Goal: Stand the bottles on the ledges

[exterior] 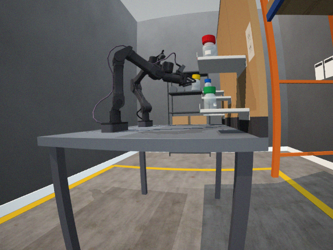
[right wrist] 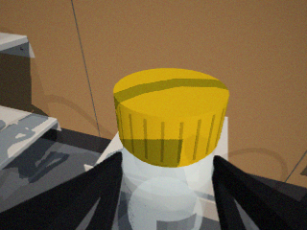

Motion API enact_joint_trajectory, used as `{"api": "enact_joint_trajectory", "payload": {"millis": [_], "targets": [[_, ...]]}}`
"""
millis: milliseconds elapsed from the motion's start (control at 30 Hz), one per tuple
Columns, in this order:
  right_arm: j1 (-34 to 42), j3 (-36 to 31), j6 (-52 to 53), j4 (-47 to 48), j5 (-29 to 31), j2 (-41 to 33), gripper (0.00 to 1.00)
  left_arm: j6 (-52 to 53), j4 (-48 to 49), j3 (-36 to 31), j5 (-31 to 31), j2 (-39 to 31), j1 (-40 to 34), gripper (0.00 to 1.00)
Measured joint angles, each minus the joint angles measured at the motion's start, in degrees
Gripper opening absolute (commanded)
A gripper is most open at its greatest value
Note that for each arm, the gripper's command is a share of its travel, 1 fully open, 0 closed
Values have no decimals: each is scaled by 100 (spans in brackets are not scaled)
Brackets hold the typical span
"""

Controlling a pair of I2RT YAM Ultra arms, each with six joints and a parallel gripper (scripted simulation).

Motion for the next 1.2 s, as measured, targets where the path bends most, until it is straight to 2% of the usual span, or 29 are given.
{"api": "enact_joint_trajectory", "payload": {"millis": [233, 933, 1200], "targets": [[-44, 151, -22, 28, -109, 173, 49, 0, 0, 0, 0, 0, 0, 100], [-415, 1423, -33, 317, -417, 1528, 49, 0, 0, 0, 0, 0, 0, 100], [-426, 1473, -33, 328, -433, 1587, 49, 0, 0, 0, 0, 0, 0, 100]]}}
